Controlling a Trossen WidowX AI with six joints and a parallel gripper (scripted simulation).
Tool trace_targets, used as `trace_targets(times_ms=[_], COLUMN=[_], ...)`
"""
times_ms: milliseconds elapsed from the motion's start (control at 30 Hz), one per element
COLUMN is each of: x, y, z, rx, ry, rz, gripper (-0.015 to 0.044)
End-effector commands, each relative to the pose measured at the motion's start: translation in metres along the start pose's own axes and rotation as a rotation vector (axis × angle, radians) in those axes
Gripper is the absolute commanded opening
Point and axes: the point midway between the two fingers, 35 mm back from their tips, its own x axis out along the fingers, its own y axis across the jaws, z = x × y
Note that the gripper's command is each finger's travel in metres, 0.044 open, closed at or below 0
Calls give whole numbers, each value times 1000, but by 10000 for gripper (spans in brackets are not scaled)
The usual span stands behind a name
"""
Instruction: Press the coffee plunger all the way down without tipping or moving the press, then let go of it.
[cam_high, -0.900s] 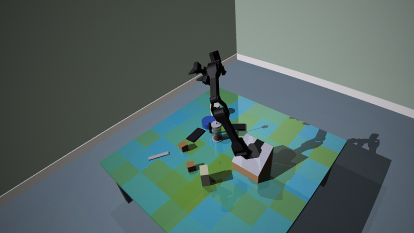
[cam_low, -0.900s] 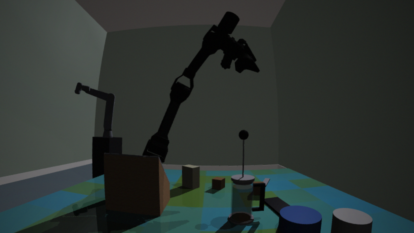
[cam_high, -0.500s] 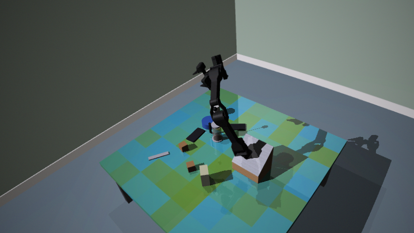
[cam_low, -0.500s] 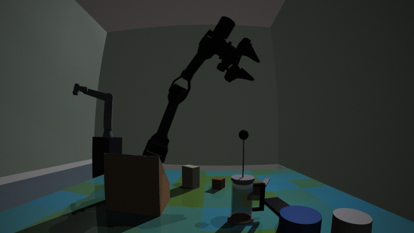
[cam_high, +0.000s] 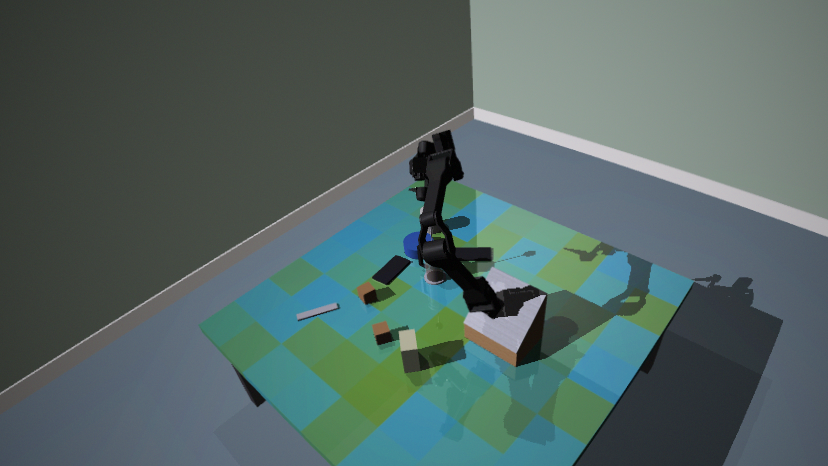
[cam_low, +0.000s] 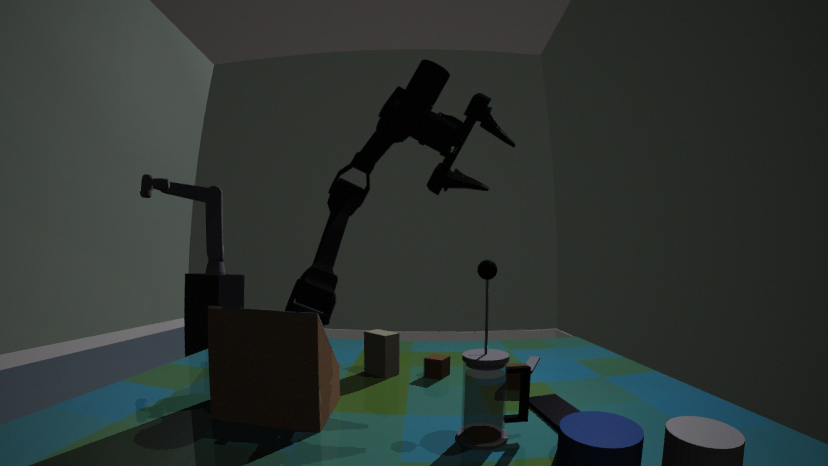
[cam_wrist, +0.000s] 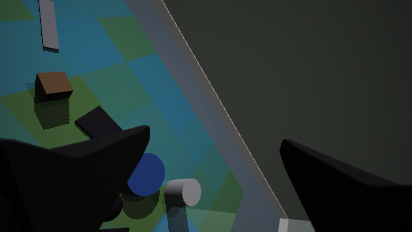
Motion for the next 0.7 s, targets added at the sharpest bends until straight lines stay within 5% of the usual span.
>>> trace_targets(times_ms=[0, 233, 667], x=[-8, -10, 18], y=[48, 76, 119], z=[-53, -80, -112], rx=[710, 1053, 1065], ry=[140, 164, 161], rz=[-157, -257, -258], gripper=[440, 440, 440])
